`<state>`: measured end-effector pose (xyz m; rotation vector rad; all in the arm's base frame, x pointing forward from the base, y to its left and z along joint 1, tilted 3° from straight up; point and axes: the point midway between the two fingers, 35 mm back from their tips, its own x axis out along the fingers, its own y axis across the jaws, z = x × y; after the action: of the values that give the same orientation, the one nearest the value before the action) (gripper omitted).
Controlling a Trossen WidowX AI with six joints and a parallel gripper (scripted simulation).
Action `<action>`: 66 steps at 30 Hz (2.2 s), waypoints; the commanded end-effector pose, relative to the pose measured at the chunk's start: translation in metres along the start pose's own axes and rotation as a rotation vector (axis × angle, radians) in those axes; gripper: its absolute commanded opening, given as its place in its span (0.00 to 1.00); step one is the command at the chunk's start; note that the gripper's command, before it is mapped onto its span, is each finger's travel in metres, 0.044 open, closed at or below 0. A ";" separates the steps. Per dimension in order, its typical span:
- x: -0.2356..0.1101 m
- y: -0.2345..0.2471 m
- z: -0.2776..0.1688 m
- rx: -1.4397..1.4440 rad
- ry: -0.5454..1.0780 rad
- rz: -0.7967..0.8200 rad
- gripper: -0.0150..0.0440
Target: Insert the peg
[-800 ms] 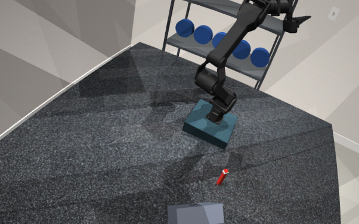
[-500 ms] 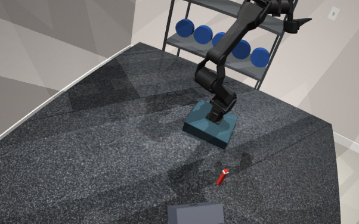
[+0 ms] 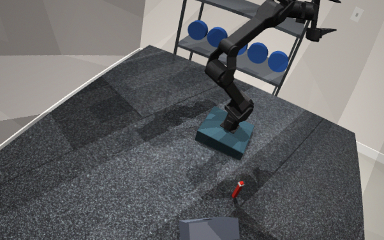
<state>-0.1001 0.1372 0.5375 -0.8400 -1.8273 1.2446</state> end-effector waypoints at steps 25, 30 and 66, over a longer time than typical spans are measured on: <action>0.050 0.068 -0.012 0.064 0.196 0.255 1.00; 0.058 0.083 -0.018 0.085 0.235 0.304 1.00; 0.074 0.197 -0.094 0.307 0.580 0.621 1.00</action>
<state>-0.0434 0.2961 0.4023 -1.4464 -0.9744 1.3879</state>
